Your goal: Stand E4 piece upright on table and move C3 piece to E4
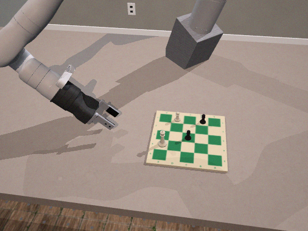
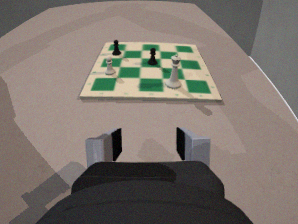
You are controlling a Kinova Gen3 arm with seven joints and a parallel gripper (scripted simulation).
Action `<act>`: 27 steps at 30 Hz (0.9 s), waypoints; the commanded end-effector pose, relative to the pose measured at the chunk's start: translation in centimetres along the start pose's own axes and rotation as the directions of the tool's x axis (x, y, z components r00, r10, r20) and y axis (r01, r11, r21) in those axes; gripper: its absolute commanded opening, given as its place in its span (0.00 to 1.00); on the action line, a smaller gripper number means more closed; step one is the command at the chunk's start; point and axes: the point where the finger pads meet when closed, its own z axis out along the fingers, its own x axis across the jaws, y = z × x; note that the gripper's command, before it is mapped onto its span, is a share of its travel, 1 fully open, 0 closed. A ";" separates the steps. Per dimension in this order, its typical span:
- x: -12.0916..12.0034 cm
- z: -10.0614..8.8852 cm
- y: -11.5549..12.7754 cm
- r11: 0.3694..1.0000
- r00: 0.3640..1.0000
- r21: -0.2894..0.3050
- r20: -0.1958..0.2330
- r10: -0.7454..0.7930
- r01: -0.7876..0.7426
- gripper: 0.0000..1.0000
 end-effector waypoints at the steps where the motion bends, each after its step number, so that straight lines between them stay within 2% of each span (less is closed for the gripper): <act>1: 0.1 0.2 0.0 1.000 1.000 0.004 0.003 0.003 -0.003 1.00; 27: 0.4 0.9 -0.2 1.000 1.000 0.019 0.011 0.022 -0.023 1.00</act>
